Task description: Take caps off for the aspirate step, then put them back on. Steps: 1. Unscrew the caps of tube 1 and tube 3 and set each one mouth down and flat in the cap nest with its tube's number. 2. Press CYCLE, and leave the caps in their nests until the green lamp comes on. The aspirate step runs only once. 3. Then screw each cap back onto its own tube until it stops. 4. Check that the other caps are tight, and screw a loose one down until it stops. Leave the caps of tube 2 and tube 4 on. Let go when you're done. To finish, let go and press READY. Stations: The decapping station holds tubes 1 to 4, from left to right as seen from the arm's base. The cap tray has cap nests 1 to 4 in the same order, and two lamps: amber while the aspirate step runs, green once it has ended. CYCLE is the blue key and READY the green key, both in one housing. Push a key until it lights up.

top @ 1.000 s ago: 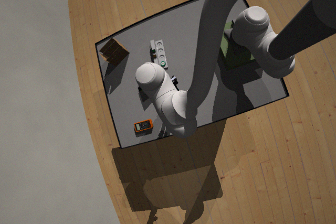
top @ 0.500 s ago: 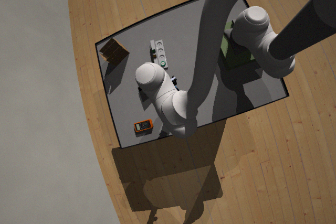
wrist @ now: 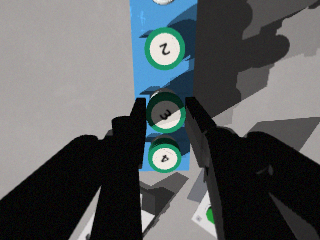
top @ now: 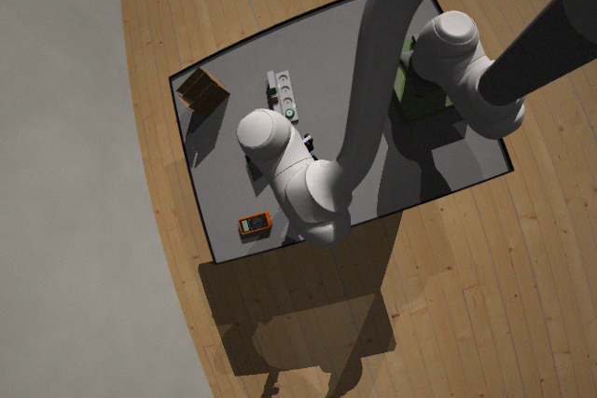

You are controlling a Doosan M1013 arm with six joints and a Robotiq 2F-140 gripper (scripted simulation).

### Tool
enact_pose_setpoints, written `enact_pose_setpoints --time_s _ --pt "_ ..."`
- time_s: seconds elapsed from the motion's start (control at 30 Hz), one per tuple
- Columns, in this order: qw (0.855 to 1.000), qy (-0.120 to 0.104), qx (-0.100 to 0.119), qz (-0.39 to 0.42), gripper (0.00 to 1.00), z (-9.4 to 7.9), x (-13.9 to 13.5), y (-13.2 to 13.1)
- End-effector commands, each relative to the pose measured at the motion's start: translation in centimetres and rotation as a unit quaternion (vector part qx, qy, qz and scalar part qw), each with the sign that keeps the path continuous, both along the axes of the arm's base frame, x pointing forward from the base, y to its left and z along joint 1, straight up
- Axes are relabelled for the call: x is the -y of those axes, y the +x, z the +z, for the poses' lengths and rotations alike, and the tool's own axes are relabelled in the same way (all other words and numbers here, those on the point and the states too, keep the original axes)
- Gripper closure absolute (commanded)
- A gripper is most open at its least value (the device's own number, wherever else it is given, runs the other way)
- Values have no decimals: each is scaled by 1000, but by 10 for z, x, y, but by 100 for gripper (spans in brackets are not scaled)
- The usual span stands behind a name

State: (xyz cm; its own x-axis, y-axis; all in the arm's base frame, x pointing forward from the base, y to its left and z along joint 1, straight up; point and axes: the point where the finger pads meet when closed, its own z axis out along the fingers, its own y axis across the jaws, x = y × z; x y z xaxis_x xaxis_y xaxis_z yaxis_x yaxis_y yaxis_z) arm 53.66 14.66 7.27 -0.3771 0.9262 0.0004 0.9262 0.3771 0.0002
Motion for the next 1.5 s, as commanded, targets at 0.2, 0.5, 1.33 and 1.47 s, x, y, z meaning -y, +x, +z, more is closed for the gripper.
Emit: enact_pose_setpoints --time_s 0.2,0.5,1.33,1.47 --pt "1000 0 1 0 70 21 0 0" --pt "967 -1 1 253 70 23 53 -1" --pt "872 0 1 489 70 23 213 -6" --pt "872 0 1 489 70 23 246 -7"
